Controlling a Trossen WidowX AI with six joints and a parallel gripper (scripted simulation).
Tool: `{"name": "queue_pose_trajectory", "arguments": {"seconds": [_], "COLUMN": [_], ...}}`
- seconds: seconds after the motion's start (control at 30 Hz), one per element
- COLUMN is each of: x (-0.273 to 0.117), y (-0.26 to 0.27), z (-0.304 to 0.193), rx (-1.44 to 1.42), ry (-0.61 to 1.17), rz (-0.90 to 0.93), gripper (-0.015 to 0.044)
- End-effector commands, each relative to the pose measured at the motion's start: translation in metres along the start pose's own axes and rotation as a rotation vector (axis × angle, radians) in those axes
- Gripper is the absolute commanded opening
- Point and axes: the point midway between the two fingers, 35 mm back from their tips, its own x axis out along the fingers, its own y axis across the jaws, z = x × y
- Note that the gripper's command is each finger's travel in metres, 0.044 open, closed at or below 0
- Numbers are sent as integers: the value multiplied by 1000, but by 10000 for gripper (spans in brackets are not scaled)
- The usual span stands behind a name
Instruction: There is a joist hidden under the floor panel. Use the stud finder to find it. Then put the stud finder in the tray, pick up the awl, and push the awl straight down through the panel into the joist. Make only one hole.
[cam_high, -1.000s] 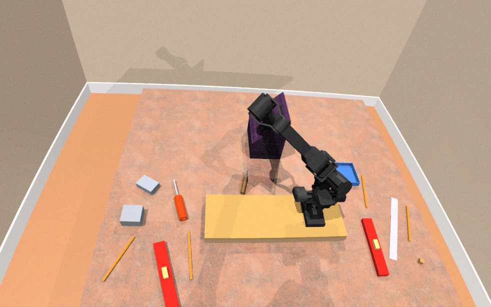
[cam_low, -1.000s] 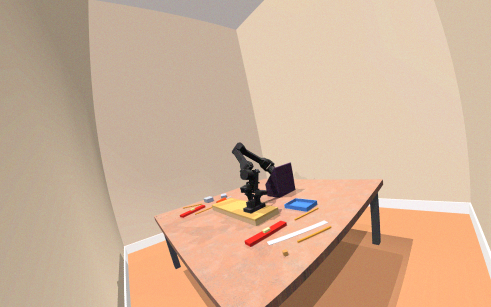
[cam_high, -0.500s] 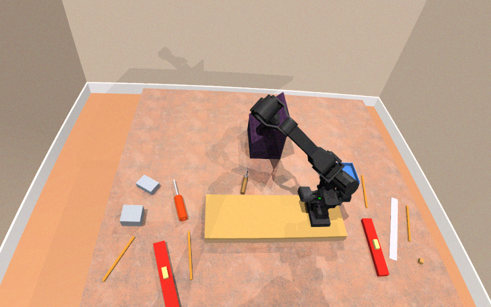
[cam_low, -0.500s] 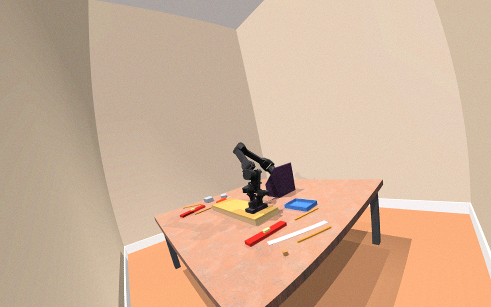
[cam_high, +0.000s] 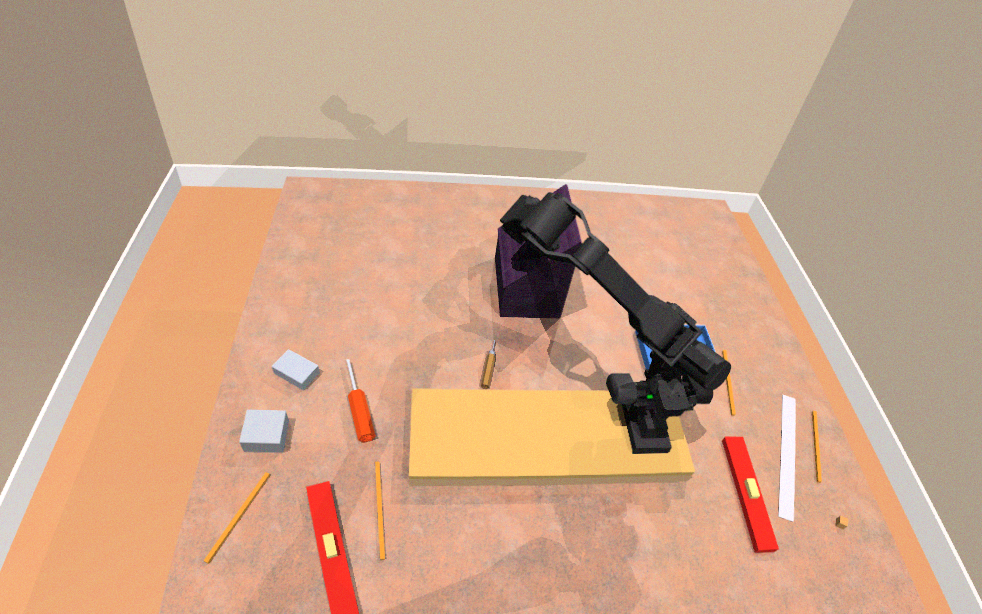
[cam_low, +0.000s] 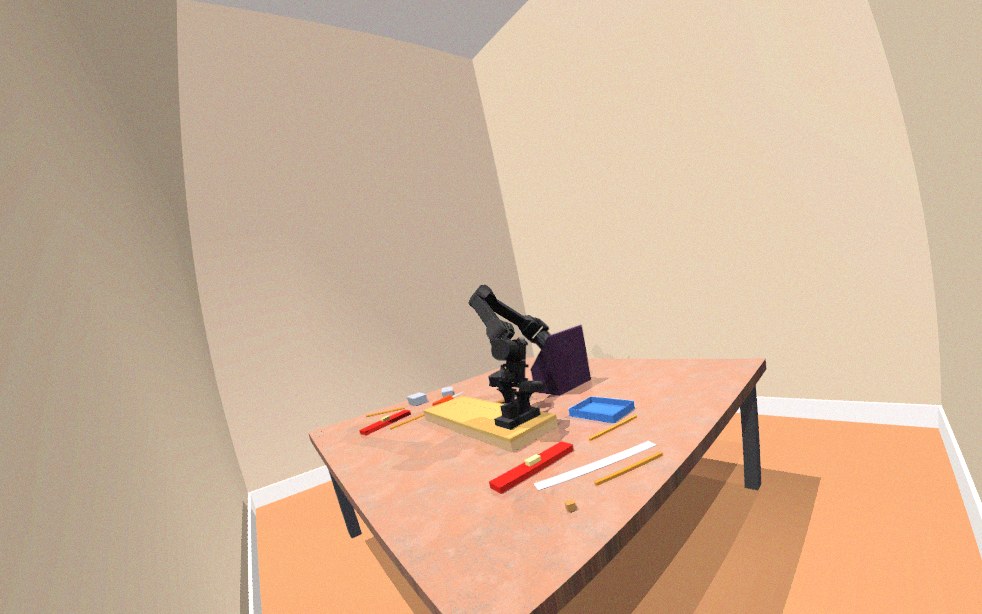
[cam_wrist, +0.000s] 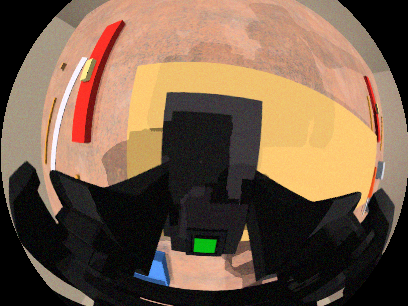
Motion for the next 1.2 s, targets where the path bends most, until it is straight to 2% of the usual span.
{"name": "queue_pose_trajectory", "arguments": {"seconds": [0.0,0.63,1.17], "x": [0,0,1], "y": [6,17,-4], "z": [-1,-1,-1], "rx": [2,2,1], "ry": [3,3,3], "rz": [5,6,4], "gripper": [0,0,0]}}
